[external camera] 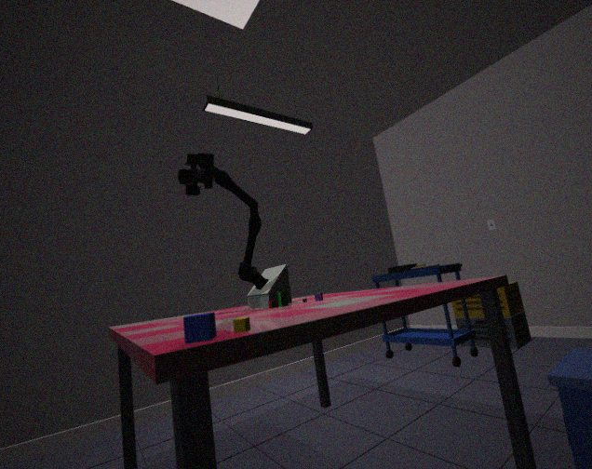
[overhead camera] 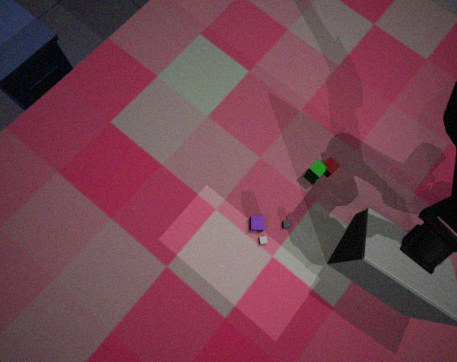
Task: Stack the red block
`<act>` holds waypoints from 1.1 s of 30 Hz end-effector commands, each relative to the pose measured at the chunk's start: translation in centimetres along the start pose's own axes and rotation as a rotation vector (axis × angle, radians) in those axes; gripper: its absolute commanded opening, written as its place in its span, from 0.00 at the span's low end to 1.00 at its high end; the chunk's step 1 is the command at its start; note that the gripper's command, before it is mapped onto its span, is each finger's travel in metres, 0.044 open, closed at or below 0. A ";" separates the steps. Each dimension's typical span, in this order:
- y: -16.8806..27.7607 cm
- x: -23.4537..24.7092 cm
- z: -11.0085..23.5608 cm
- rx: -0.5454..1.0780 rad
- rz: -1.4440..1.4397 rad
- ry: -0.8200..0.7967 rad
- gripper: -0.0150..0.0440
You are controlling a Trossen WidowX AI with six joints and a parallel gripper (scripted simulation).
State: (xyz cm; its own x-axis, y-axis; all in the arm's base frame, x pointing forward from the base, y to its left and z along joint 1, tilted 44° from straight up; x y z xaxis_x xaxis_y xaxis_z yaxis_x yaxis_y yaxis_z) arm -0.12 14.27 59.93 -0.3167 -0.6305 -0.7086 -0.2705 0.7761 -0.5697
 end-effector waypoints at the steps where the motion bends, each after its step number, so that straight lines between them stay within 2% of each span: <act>1: -0.1 0.1 -0.1 -0.004 -0.003 -0.002 0.98; 5: -1.3 1.3 -1.4 -0.073 -0.062 -0.056 1.00; 11: -4.1 5.9 -4.3 -0.186 -0.026 -0.226 1.00; 17: -7.1 10.4 -5.5 -0.308 0.020 -0.381 1.00; 24: -11.0 15.4 -5.1 -0.474 0.052 -0.546 1.00; 33: -15.2 20.6 -2.1 -0.670 0.121 -0.719 1.00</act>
State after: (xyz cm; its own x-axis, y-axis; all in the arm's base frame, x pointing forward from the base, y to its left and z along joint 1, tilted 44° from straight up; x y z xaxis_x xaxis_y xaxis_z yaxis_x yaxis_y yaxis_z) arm -5.24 -8.81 55.74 0.1800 -0.2724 -0.9452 -0.7739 0.5540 -0.3070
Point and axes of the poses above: the point midway between the two fingers, 35 mm back from their tips, its own z axis back along the fingers, its own x axis across the jaws, y = z × x, the point moved 6 cm from there along z, back along the fingers, and after that the axes turned 3 degrees about z, right-handed, at the moved point
